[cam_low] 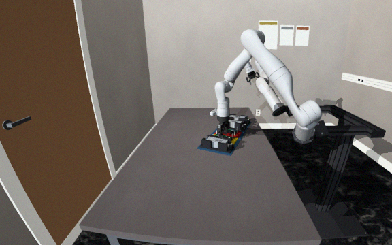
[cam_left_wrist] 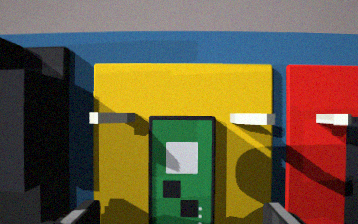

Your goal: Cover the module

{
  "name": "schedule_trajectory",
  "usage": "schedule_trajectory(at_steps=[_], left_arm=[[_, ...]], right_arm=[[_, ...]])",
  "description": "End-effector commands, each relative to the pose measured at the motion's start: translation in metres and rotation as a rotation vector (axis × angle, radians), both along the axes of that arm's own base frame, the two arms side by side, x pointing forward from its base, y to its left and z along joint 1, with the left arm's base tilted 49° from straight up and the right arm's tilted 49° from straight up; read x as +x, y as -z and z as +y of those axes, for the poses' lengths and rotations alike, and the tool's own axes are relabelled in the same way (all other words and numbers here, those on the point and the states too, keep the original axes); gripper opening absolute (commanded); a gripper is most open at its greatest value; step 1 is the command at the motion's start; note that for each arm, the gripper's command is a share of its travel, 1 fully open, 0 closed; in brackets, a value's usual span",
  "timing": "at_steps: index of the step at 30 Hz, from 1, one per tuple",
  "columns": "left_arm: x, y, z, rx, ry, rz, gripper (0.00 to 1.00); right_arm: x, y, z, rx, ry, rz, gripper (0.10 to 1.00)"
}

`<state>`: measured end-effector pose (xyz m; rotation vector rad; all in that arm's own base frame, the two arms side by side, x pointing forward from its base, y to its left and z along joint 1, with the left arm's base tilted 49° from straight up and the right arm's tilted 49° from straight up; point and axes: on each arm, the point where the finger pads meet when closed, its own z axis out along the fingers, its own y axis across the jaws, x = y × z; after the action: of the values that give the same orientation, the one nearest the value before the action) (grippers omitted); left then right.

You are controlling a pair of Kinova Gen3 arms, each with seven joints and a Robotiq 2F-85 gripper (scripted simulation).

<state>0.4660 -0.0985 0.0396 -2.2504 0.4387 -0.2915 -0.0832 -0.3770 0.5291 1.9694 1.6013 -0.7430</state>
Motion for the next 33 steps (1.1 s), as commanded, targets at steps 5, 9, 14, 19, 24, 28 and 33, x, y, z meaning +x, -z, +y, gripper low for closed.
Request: schedule_trajectory(at_steps=[5,9,14,19,24,28,33], left_arm=[[-0.012,-0.023,-0.025,-0.004,-0.001,-0.002,0.999],[-0.021,-0.039,-0.042,-0.006,-0.003,-0.002,0.999],[-0.021,-0.039,-0.042,-0.006,-0.003,-0.002,0.999],[-0.027,-0.047,-0.050,-0.003,-0.005,0.003,0.999],[-0.036,-0.067,-0.071,-0.005,-0.003,-0.001,0.999],[-0.039,-0.074,-0.080,-0.006,-0.003,-0.002,0.999],[-0.039,-0.074,-0.080,-0.006,-0.003,-0.002,0.999]], right_arm=[[0.000,0.000,0.000,-0.001,0.001,-0.001,0.999],[0.000,0.000,0.000,-0.001,0.001,-0.001,0.999],[0.000,0.000,0.000,-0.001,0.001,-0.001,0.999],[0.000,0.000,0.000,-0.001,0.001,-0.001,0.999],[0.000,0.000,0.000,-0.001,0.001,-0.001,0.999],[0.000,0.000,0.000,-0.001,0.001,-0.001,0.999],[0.000,0.000,0.000,-0.001,0.001,-0.001,0.999]])
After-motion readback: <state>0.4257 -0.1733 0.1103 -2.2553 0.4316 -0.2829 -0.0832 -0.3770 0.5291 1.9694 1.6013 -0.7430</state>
